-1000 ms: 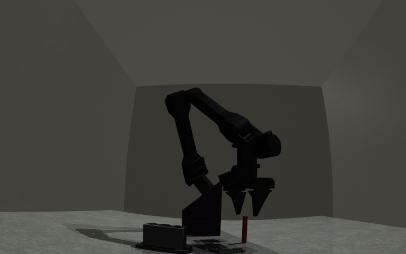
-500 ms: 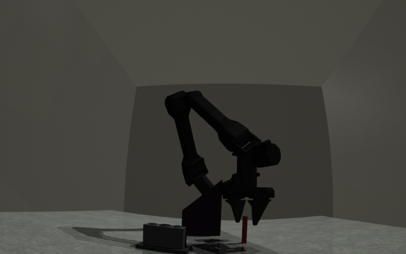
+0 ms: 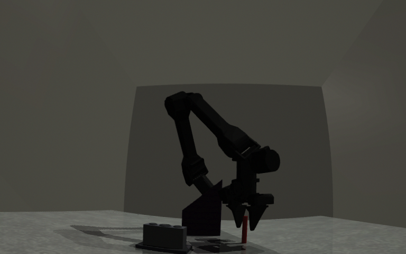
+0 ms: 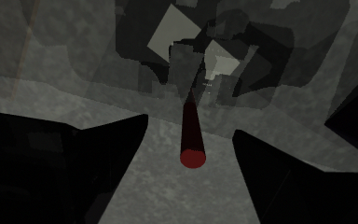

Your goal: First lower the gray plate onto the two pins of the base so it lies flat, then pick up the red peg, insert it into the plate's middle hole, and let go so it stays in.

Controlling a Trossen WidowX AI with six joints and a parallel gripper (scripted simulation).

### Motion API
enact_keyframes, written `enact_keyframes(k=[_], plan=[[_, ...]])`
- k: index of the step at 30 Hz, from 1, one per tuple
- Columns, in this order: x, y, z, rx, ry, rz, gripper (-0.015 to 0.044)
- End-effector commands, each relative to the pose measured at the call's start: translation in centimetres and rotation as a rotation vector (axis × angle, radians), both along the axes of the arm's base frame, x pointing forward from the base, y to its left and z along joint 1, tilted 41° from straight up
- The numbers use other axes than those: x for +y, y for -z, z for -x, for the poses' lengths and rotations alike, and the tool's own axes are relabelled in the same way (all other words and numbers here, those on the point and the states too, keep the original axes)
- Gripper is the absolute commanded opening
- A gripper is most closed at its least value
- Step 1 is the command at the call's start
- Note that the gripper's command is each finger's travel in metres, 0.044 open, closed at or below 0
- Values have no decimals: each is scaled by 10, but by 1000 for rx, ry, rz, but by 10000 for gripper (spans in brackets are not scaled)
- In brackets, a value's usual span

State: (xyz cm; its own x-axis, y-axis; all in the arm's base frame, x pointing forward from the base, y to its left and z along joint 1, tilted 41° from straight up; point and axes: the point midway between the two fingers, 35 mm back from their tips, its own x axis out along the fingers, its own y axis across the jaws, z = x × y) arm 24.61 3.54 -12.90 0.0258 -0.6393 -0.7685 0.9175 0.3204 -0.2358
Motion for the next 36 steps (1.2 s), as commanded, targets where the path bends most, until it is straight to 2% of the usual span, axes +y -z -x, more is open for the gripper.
enact_keyframes(k=[1,9,12,21,36], plan=[[-1,0,0,0,-6,4,230],[-1,0,0,0,-6,4,20],[-1,0,0,0,-6,4,0],[3,-3,-1,0,-6,3,0],[33,-36,-4,1,-7,-3,0]])
